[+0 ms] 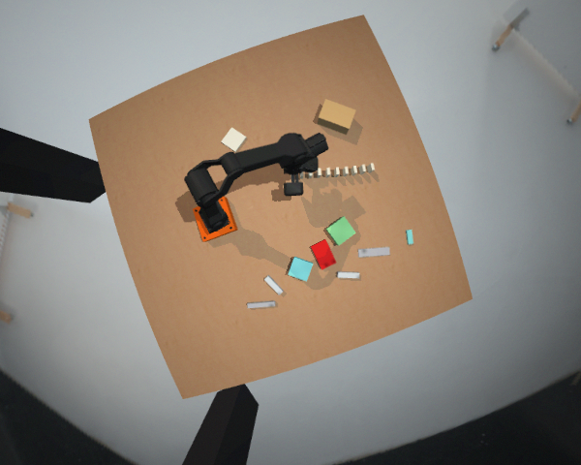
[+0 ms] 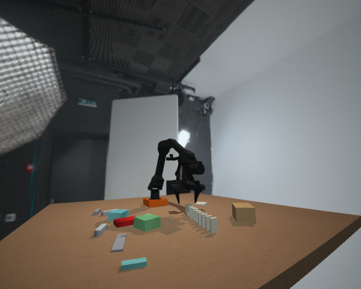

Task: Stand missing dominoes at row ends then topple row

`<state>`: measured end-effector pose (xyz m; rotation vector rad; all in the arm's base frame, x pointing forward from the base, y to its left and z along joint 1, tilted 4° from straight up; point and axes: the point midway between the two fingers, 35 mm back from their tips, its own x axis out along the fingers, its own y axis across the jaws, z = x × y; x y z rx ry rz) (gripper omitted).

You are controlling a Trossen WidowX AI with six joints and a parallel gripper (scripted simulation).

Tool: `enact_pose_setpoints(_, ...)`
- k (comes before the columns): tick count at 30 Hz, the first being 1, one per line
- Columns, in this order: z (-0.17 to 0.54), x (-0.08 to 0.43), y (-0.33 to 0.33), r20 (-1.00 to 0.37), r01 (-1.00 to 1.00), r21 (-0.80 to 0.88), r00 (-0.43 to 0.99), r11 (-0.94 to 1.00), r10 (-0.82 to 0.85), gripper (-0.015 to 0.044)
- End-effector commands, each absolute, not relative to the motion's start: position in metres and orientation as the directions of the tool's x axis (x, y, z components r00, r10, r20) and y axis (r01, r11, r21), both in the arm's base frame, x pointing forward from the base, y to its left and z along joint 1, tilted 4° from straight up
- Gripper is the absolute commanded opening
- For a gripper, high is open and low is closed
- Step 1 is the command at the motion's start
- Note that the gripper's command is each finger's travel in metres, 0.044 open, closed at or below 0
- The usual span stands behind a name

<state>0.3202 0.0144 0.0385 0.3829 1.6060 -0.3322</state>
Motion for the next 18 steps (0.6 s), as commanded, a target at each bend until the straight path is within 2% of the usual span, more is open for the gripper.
enact_pose_setpoints(1,0.095,0.329,0.012,-0.999,0.434,0.032,-0.02,0.9,0.046,0.044)
enact_pose_setpoints(5,0.144,0.323,0.01,-0.999,0.433,0.033,-0.021,0.901,0.046,0.044)
enact_pose_setpoints(9,0.146,0.322,0.01,-0.999,0.433,0.033,-0.021,0.901,0.046,0.044)
enact_pose_setpoints(10,0.146,0.322,0.01,-0.999,0.417,0.033,-0.021,0.908,0.046,0.0414)
enact_pose_setpoints(14,0.132,0.315,0.015,-0.999,0.082,0.044,-0.021,0.996,0.046,0.0309)
enact_pose_setpoints(18,0.116,0.306,0.021,-0.999,-0.33,0.051,-0.022,0.943,0.046,0.0204)
